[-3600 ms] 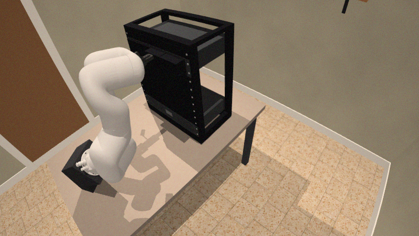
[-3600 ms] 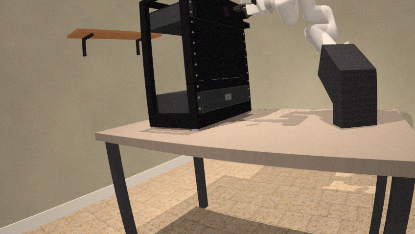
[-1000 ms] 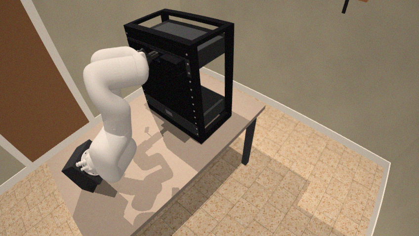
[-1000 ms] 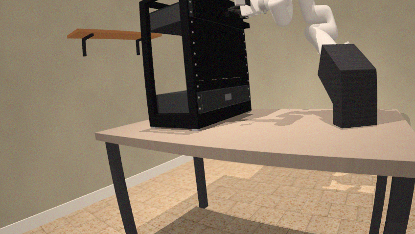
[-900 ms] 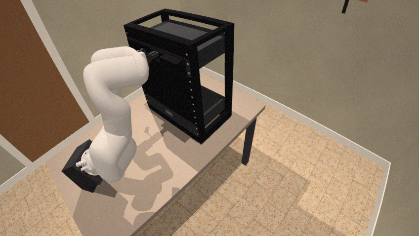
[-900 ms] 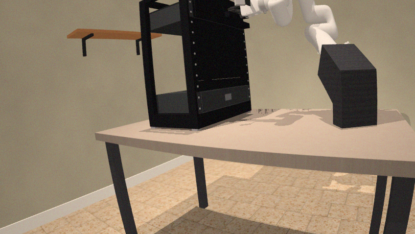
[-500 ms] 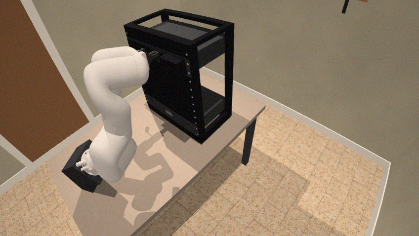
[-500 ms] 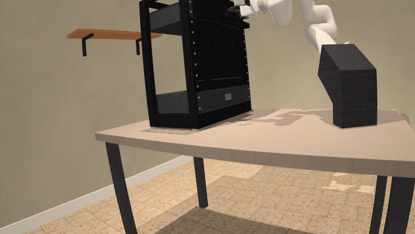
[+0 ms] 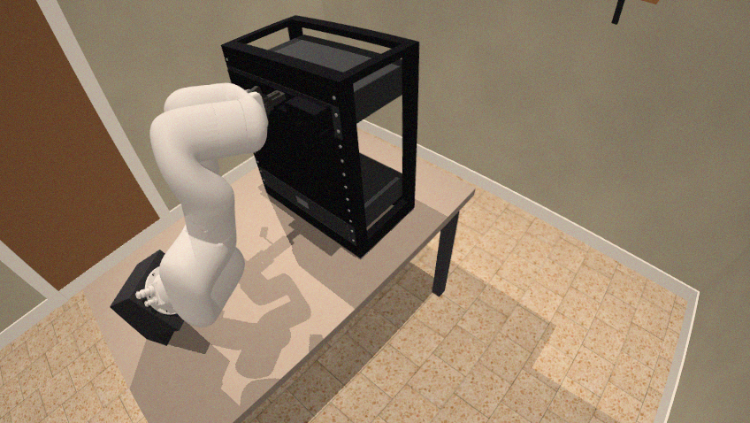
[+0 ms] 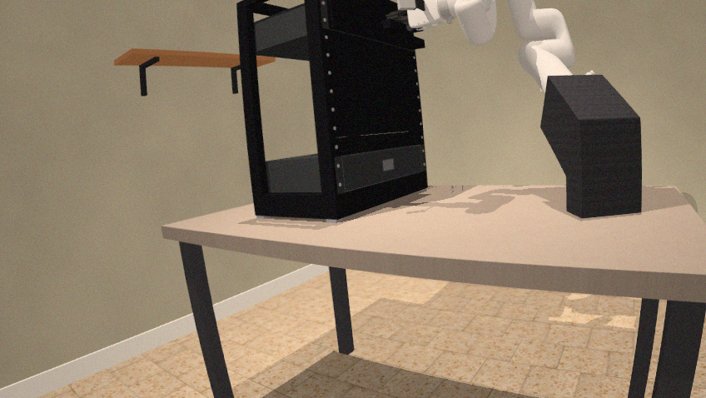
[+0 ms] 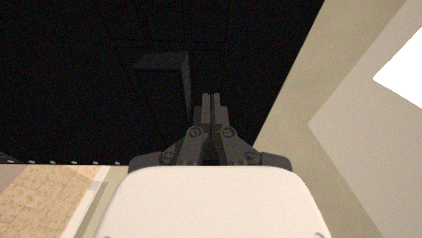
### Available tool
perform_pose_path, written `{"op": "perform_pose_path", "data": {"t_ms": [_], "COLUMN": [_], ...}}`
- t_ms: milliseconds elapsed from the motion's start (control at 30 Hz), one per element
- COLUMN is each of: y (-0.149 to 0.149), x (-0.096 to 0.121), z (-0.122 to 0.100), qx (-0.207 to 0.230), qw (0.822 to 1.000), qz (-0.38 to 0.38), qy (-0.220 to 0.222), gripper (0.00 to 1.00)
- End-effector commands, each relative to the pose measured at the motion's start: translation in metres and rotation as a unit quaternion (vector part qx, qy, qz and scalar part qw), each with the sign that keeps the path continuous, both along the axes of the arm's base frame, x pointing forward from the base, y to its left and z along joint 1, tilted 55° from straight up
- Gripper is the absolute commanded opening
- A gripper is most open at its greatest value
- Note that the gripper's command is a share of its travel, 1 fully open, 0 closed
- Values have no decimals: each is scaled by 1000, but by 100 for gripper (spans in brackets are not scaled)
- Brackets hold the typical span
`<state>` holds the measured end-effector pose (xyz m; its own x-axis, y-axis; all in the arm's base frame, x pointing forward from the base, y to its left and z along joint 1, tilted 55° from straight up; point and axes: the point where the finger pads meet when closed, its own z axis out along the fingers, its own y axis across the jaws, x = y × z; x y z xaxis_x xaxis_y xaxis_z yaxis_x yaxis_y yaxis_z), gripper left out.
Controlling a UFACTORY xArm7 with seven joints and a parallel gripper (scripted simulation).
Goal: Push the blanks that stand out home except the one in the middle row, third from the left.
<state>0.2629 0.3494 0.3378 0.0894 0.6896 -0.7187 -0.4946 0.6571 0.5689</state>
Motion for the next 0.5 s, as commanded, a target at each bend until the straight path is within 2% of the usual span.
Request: {"op": "perform_pose_path", "data": {"t_ms": [0, 467], "y": [1, 2], "x": [1, 2], "z": [1, 2], "qx": [1, 1], "qw": [1000, 1000], "qz": [1, 1], "qy": [0, 0], "gripper": [0, 0]}}
